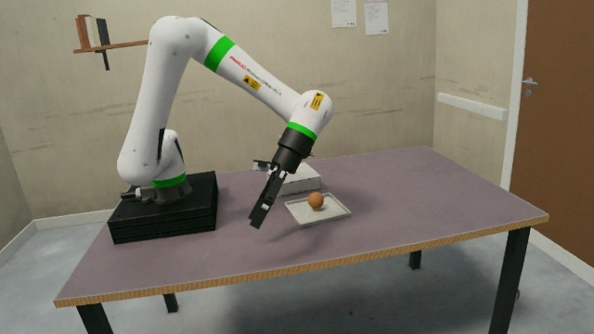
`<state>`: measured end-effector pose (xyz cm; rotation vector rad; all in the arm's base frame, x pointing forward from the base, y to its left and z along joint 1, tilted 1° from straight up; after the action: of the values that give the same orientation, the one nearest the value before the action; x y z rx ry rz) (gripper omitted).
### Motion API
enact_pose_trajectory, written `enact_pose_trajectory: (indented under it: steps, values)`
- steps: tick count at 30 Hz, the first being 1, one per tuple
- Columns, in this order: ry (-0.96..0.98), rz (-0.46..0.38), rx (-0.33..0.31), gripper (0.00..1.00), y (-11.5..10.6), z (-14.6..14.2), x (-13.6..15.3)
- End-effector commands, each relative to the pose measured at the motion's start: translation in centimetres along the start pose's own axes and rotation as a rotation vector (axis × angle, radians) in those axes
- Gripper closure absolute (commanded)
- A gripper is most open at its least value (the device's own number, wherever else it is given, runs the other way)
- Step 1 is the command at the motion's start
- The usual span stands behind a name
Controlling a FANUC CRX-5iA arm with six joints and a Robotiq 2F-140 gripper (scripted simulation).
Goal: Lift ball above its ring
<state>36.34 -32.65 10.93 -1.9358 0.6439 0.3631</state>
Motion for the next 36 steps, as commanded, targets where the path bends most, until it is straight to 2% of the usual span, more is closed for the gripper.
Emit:
enact_pose_trajectory:
  steps: [1, 20, 32, 34, 36]
  values:
    - [0.001, -0.002, -0.001, 0.0, -0.1, -0.1, 0.0]
    - [-0.019, -0.011, -0.003, 0.0, -0.3, 0.2, 0.0]
    - [-0.413, -0.197, -0.043, 0.0, -5.1, 6.0, 0.6]
    - [-0.413, -0.197, -0.043, 0.0, -5.1, 6.0, 0.6]
    - [-0.521, -0.248, -0.054, 0.0, -6.4, 7.5, 0.7]
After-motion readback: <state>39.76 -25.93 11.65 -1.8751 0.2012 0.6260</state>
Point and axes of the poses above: the point where the finger pads meet when closed, its own y axis out along the fingers, its own z axis across the jaws, x = y × z, the point moved 9 cm from there along -y, back along the fingers, and after that the axes turned 8 degrees about y, right-handed, at the moved point
